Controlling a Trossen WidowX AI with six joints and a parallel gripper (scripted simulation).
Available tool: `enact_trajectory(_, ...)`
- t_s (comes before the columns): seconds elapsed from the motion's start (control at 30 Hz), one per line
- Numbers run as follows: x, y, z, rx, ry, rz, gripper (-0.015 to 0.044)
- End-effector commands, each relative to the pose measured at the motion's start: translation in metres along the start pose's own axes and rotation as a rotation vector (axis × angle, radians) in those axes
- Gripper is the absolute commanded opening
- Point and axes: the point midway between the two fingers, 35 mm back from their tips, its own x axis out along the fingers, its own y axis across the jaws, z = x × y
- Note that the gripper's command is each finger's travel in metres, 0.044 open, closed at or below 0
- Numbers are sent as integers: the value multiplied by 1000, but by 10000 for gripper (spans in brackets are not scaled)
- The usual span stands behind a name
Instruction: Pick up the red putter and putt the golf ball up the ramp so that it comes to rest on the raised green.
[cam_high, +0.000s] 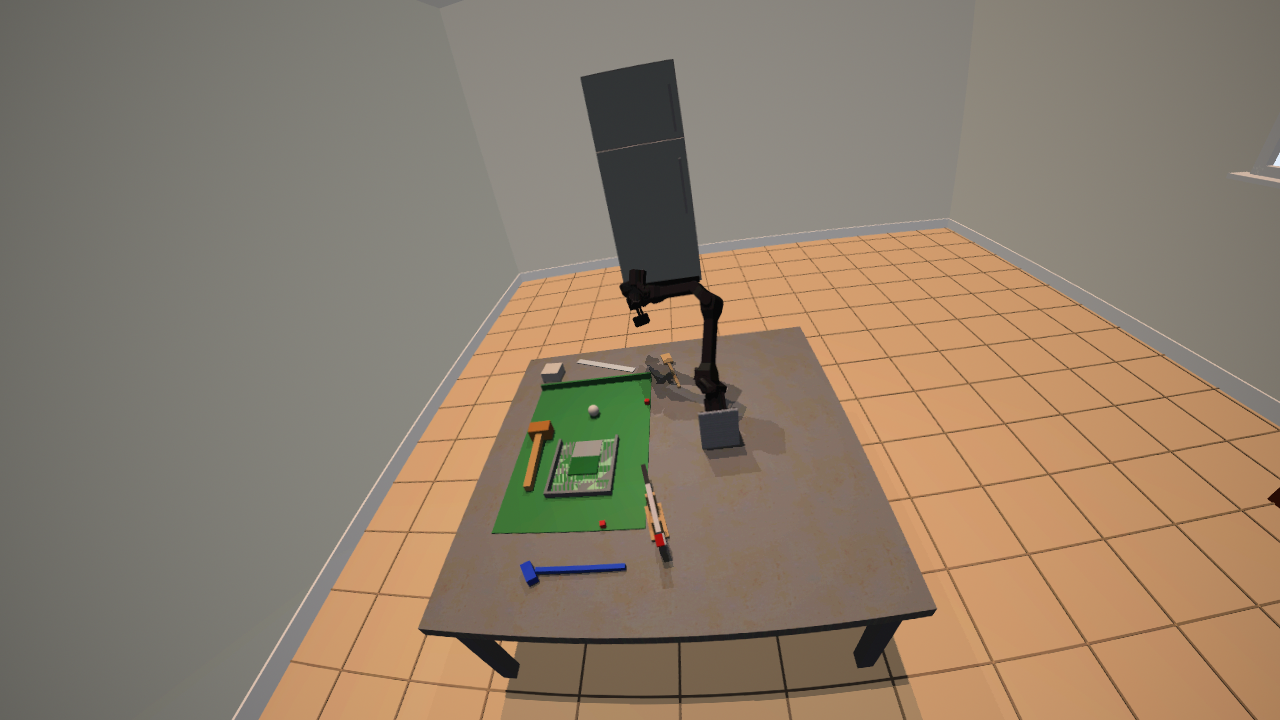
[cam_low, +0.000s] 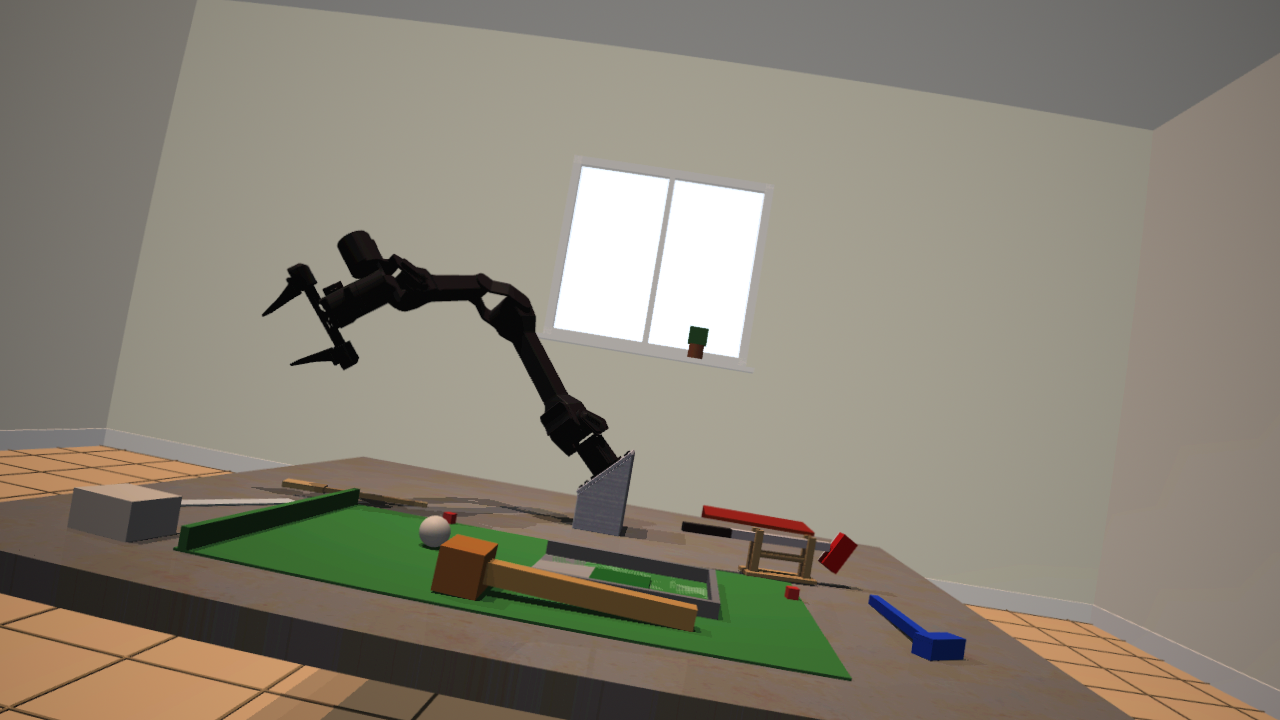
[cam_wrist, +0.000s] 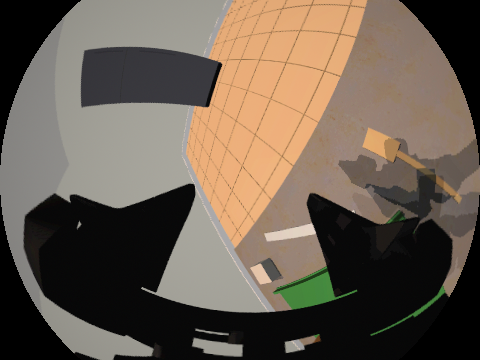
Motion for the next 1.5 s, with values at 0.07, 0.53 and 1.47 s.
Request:
enact_trajectory(0.07, -17, -43, -101, -401, 254, -40, 440)
enact_trajectory(0.53, -147, -165, -280, -1286, 864, 133, 440)
enact_trajectory(1.47, -461, -491, -236, -3096, 1851, 1823, 440)
